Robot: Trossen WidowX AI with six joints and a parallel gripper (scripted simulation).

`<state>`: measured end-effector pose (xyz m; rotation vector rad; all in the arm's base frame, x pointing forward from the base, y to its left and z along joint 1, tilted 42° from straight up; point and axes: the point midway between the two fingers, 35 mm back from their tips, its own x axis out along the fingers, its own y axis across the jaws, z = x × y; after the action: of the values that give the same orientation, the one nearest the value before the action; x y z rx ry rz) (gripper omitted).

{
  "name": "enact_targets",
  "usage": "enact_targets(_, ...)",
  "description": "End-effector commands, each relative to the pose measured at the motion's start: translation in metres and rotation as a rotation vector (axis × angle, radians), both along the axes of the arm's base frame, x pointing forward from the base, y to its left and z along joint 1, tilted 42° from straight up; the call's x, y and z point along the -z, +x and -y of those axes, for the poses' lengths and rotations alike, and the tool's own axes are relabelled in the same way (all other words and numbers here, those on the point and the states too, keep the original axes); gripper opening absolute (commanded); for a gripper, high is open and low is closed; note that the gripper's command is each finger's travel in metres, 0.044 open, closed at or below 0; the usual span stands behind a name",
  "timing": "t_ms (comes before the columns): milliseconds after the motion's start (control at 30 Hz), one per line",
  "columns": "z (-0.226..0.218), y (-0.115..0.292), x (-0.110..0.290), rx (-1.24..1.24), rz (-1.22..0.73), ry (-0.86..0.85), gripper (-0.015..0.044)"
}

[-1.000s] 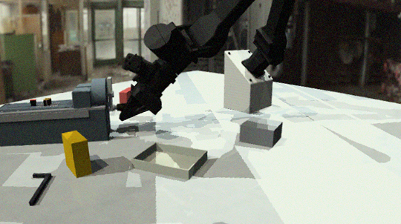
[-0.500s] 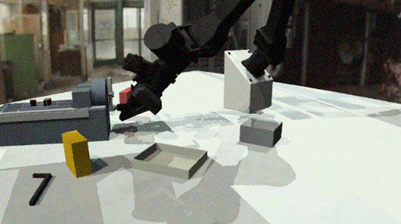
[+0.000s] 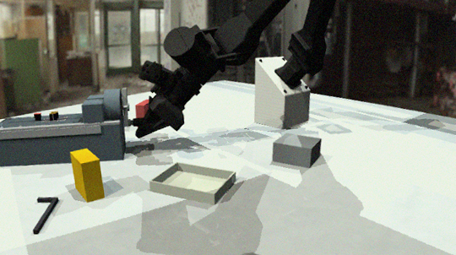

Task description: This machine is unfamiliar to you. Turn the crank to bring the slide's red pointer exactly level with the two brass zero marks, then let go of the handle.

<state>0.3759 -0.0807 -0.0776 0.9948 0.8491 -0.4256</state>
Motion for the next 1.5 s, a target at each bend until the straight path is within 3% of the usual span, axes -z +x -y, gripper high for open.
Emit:
enact_targets(0, -0.0039, 0.0057, -0.0061, -0.012, 0.020, 0.005, 0.0000)
enact_targets(1467, -0.0047, 0.0074, -0.0096, -0.012, 0.020, 0.005, 0.0000)
